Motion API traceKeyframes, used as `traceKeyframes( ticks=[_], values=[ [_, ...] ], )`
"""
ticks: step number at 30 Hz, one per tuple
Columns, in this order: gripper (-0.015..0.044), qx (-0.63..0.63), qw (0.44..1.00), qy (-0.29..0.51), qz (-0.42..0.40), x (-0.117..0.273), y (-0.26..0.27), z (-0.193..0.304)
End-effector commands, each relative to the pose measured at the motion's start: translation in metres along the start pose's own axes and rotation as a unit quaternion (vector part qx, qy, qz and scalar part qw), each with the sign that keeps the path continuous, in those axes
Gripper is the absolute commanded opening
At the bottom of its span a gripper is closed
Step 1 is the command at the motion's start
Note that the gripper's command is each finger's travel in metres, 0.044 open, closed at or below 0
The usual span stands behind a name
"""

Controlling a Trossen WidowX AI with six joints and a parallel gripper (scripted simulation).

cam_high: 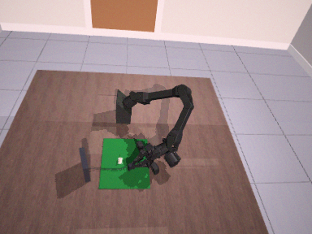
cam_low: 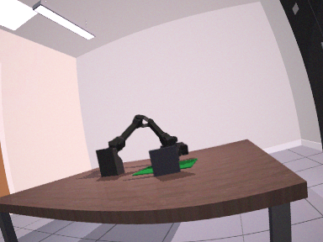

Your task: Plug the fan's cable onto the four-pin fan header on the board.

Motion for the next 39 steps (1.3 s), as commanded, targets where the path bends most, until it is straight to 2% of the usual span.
traceKeyframes(
  ticks=[1,39],
  values=[
    [0.0000,-0.003,1.000,-0.003,0.000,-0.002,0.000,0.004],
    [0.0000,0.000,1.000,0.000,0.000,-0.003,0.000,0.017]
  ],
)
Point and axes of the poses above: the point midway between the two fingers, 35 mm back from their tips, its own x axis back along the fingers, its own y axis across the jaws, z = x × y, the point moved 2 cm from there along x, back along the fingers, and after that the axes turned 1 degree about x, right-handed, at the moved point
